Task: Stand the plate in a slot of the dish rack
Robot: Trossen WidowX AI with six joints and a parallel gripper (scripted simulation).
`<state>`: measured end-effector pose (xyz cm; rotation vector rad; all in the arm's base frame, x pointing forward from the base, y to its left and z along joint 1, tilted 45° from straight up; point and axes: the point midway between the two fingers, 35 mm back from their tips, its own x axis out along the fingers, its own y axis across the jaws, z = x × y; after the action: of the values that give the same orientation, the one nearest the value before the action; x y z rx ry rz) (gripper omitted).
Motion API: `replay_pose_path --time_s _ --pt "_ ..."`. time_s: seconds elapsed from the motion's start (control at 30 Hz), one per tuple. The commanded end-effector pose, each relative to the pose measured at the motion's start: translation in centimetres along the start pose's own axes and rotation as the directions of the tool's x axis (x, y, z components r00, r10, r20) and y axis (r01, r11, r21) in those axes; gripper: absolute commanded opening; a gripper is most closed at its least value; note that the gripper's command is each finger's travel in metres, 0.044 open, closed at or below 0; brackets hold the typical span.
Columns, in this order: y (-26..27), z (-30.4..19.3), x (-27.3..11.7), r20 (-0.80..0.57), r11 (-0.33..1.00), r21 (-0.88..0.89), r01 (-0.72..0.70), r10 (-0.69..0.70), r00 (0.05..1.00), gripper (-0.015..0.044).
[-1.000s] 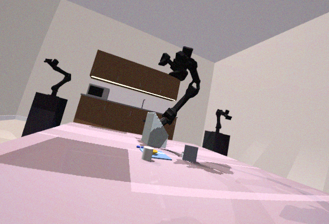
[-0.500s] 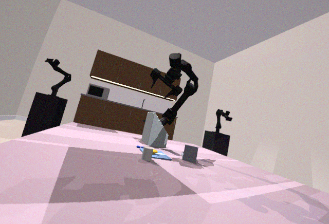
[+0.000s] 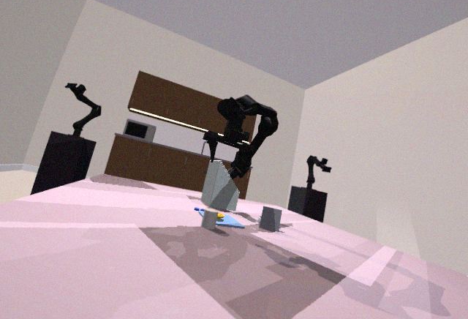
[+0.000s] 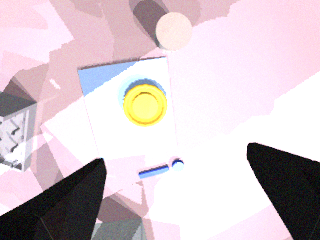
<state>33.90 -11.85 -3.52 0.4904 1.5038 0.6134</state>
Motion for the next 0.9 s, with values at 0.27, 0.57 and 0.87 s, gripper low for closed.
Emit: replay_pose_path --time_s 0.27,0.57,0.87 --pt "1.2 -0.5 6.5 -0.022 0.998 -0.015 -0.065 0.065 0.998 0.0400" --pt "2.6 -1.6 12.6 -0.023 0.997 -0.016 -0.072 0.072 0.997 0.0400" --pt "2.6 -1.6 13.7 -0.023 0.997 -0.016 -0.072 0.072 0.997 0.0400"
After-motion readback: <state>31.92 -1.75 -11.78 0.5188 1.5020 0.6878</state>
